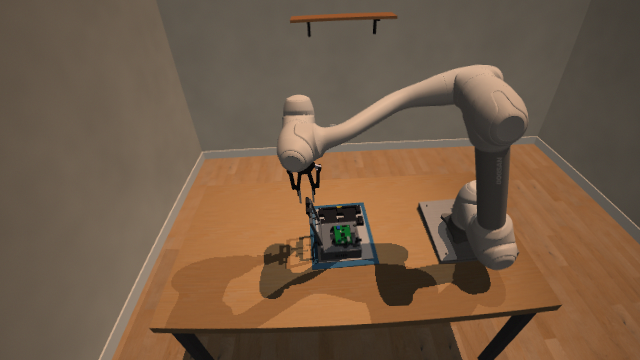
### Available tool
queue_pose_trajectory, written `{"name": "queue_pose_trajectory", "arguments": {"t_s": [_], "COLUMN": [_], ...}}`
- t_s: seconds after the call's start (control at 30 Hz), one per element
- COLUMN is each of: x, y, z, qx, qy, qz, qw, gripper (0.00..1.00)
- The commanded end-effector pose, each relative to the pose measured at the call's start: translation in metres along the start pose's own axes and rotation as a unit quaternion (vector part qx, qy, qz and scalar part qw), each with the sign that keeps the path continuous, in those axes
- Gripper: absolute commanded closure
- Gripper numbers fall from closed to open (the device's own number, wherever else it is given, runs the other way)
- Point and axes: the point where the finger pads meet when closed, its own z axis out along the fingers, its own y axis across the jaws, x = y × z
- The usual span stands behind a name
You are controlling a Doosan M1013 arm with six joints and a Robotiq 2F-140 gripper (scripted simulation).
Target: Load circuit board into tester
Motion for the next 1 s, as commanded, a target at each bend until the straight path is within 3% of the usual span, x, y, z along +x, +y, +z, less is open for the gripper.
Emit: {"name": "queue_pose_trajectory", "arguments": {"t_s": [0.0,0.97], "x": [0.0,0.0], "y": [0.0,0.0], "z": [0.004,0.037], "qx": [0.0,0.0], "qy": [0.0,0.0], "qz": [0.0,0.0], "qw": [1.0,1.0], "gripper": [0.7,0.7]}}
